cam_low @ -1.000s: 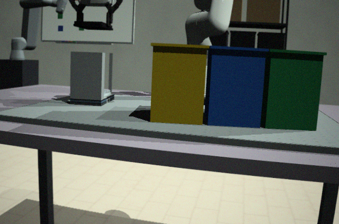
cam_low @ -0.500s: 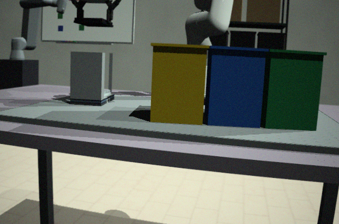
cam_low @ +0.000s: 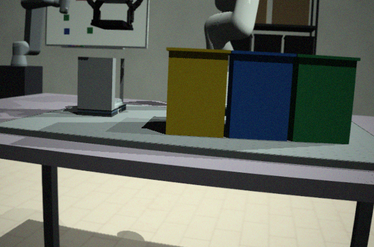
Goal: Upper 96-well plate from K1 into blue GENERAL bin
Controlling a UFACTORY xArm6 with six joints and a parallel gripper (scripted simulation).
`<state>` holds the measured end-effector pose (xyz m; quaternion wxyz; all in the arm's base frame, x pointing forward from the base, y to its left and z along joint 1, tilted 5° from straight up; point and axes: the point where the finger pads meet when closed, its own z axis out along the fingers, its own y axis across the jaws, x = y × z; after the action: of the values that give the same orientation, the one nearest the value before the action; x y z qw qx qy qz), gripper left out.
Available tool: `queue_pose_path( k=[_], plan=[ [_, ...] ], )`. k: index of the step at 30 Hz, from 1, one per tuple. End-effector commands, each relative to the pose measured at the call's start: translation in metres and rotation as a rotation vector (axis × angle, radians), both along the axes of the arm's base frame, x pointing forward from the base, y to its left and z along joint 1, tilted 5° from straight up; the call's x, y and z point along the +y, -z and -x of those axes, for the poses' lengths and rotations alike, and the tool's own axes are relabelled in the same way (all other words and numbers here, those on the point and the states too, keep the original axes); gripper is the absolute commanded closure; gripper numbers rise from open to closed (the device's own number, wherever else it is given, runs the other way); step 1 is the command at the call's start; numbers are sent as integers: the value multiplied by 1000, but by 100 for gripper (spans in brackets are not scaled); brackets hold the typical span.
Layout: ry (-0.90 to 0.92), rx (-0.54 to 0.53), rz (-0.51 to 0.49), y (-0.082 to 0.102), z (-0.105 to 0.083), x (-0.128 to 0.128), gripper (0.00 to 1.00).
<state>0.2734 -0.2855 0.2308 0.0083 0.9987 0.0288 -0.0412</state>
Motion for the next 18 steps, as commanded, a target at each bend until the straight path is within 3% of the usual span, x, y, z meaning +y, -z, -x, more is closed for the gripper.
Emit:
queue_pose_path(
  k=[1,18],
  plan=[
    [0,-3,3,-1,-5,11,100],
    [0,-3,3,4,-21,58,100]
  ],
)
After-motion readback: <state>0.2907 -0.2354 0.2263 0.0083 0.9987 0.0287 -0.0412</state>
